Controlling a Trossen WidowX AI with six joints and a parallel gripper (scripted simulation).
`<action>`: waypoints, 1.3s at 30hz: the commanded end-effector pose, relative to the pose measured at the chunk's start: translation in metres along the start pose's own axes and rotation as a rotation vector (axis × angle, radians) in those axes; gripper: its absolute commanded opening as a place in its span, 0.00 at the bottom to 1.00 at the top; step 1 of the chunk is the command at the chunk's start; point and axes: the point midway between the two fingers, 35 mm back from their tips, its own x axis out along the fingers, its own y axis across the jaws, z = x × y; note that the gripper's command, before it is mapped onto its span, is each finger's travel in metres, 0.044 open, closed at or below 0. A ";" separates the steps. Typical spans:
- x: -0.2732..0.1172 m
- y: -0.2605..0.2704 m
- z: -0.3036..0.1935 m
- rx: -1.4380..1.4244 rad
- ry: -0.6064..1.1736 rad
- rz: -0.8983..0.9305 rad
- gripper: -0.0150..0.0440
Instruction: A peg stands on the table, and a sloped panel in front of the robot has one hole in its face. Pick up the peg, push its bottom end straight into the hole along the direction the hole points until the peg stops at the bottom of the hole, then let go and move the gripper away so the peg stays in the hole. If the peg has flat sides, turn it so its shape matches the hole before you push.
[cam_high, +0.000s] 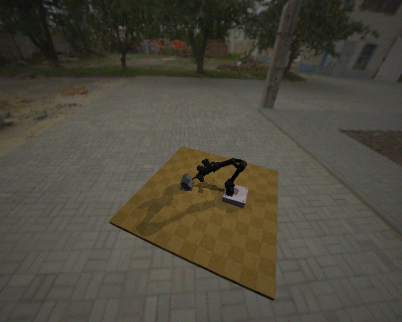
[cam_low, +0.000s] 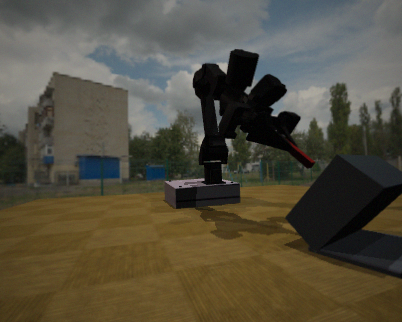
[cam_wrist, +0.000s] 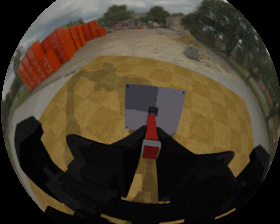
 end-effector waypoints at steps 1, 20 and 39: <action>0.005 -0.002 -0.002 -0.007 -0.004 -0.007 0.25; 0.018 -0.004 -0.003 -0.018 -0.027 -0.016 0.25; 0.033 -0.003 -0.003 -0.021 -0.029 -0.012 0.25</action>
